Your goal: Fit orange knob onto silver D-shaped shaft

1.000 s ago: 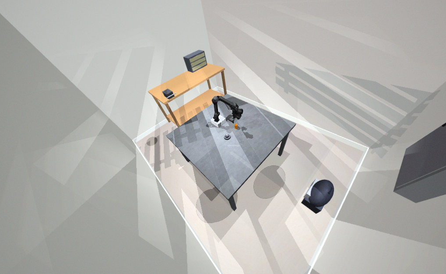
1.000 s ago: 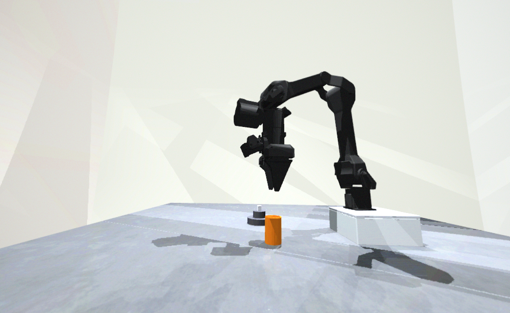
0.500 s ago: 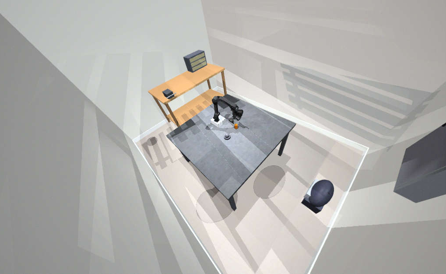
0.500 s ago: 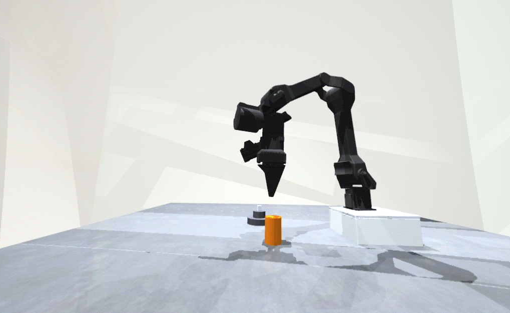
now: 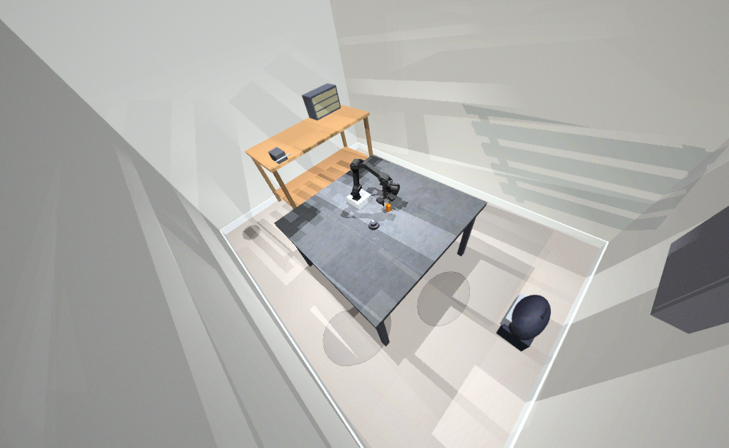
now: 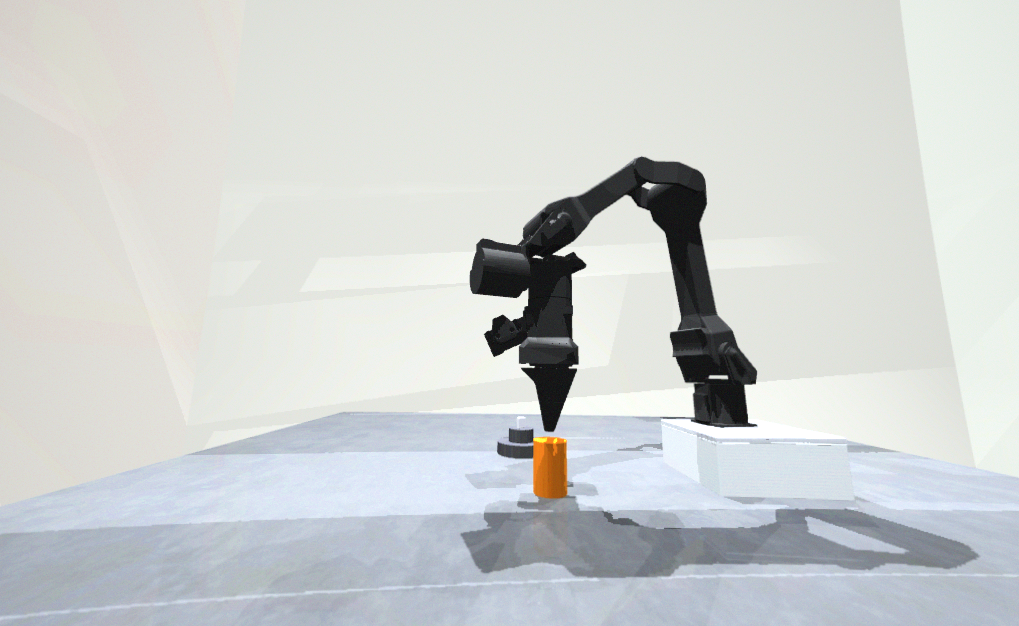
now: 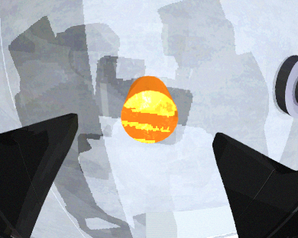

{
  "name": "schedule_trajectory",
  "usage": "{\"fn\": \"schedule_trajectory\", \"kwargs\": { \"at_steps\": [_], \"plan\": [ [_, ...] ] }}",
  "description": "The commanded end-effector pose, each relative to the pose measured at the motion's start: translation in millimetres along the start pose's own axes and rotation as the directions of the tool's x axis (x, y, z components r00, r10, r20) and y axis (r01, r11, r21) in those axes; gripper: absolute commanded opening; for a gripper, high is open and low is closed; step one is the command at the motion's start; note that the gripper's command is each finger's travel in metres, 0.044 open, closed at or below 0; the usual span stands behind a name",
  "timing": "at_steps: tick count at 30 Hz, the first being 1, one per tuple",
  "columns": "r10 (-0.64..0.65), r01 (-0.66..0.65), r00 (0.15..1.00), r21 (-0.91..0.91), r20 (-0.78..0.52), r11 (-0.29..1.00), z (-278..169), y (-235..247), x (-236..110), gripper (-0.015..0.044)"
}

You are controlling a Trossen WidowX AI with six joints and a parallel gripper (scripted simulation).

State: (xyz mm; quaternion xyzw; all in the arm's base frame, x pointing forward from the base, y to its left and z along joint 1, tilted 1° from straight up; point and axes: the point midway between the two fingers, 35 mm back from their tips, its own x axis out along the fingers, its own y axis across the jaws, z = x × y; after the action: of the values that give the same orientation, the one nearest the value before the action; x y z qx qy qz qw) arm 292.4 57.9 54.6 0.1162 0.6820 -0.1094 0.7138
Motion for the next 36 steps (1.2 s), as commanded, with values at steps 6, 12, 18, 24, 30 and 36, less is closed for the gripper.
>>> {"fn": "schedule_trajectory", "kwargs": {
  "at_steps": [6, 12, 18, 24, 30, 36],
  "plan": [
    [-0.006, 0.006, 1.000, 0.004, -0.001, 1.000, 0, -1, 16, 0.0440],
    [-0.006, 0.007, 1.000, 0.004, -0.001, 1.000, 1, -1, 25, 0.0440],
    [-0.007, 0.007, 1.000, 0.004, -0.001, 1.000, 1, -1, 35, 0.0440],
    [-0.007, 0.007, 1.000, 0.004, -0.001, 1.000, 1, -1, 45, 0.0440],
    [-0.007, 0.007, 1.000, 0.004, -0.001, 1.000, 1, -1, 54, 0.0440],
    [-0.007, 0.007, 1.000, 0.004, -0.001, 1.000, 0, -1, 64, 0.0440]
  ]
}}
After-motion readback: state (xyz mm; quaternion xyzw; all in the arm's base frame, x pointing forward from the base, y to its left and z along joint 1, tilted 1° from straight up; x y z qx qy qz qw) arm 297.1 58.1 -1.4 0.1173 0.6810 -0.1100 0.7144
